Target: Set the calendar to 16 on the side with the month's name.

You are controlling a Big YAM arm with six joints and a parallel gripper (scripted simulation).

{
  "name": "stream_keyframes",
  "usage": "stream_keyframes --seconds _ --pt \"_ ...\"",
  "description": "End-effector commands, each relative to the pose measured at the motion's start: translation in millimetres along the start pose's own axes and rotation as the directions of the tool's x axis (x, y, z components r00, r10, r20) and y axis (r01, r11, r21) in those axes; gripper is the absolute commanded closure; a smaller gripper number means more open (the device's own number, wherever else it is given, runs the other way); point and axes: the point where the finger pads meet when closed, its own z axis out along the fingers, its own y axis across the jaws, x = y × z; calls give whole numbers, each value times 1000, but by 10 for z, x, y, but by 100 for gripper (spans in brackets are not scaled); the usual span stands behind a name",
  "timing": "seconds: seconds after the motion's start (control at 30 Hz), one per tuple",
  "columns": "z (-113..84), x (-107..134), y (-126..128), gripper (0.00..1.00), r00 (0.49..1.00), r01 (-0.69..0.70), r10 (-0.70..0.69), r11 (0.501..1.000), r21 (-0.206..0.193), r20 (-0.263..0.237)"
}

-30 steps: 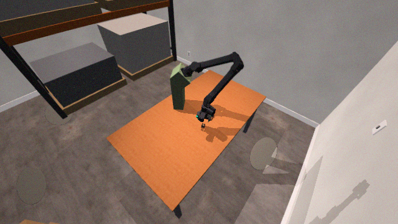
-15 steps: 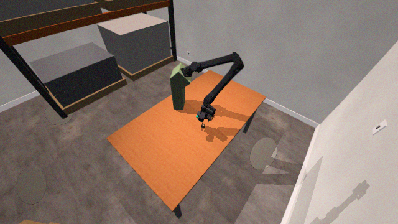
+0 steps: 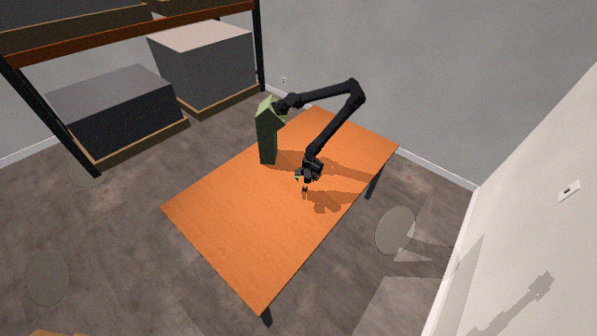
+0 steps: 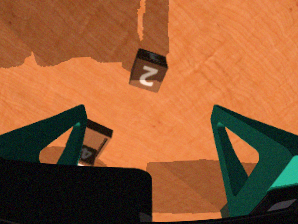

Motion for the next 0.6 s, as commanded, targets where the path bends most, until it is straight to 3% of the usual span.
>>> stream_keyframes --seconds 0.0,0.17,0.4,0.5,0.53,0.57 --pt "-72 -53 56 0 982 190 -190 982 -4 11" --pt "-75 -62 31 0 950 313 -313 950 0 11" --pt "-100 -98 22 0 846 532 -532 847 5 16" --pt "-104 -102 25 0 836 549 -549 836 5 17" --pt "-120 -121 36 0 785 619 -619 785 7 21" --pt "-122 -123 39 0 766 643 -643 766 8 21"
